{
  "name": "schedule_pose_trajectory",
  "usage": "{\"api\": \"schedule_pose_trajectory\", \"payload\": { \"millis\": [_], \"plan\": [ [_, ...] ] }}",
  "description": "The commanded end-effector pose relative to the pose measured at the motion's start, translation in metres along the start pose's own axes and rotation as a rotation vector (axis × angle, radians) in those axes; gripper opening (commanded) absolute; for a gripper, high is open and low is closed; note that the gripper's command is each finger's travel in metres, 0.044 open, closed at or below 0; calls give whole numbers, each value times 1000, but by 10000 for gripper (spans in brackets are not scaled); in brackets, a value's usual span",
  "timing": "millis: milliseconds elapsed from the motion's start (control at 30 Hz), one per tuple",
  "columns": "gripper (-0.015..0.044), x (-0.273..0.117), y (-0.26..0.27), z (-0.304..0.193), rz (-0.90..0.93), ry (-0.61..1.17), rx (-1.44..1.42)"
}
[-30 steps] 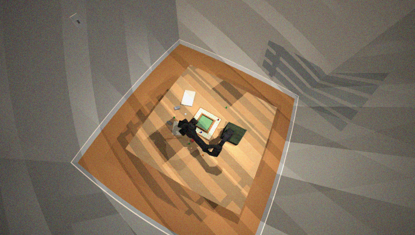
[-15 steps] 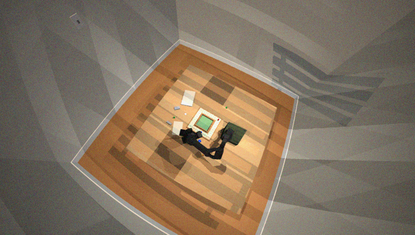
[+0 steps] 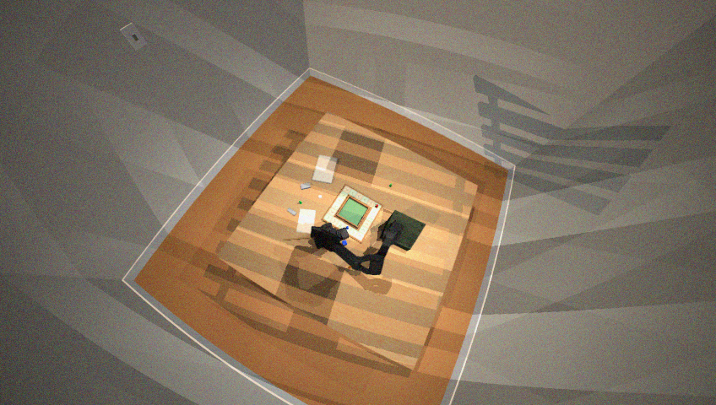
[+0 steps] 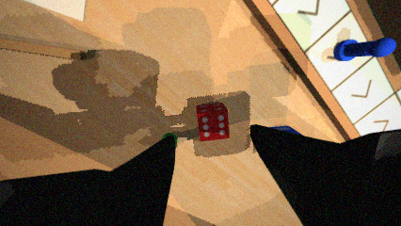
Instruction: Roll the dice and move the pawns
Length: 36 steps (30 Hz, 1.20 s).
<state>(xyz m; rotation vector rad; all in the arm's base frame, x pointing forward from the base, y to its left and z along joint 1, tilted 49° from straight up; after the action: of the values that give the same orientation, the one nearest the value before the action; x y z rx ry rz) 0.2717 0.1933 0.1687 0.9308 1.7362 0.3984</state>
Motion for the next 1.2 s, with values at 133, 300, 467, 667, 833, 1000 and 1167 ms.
{"api": "schedule_pose_trajectory", "payload": {
  "millis": [133,300,467,667,833,1000,1167],
  "plan": [
    [275,14,-2,0,-5,0,5],
    [275,22,-2,0,-5,0,4],
    [275,30,-2,0,-4,1,5],
    [196,32,-2,0,-4,1,5],
    [104,32,-2,0,-4,1,5],
    [71,32,-2,0,-4,1,5],
    [0,17,-1,4,-10,-3,4]
  ]
}}
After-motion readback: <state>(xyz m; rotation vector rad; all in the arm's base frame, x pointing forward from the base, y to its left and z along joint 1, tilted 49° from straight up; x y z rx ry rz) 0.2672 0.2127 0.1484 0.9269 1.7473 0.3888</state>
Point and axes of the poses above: the point midway between the two fingers, 35 mm back from their tips, its own x axis out along the fingers, its own y axis across the jaws, z = x × y, the point moved 6 cm from there along -x, back along the fingers, and after that the axes turned 12 degrees about -x, right-handed, at the moved point
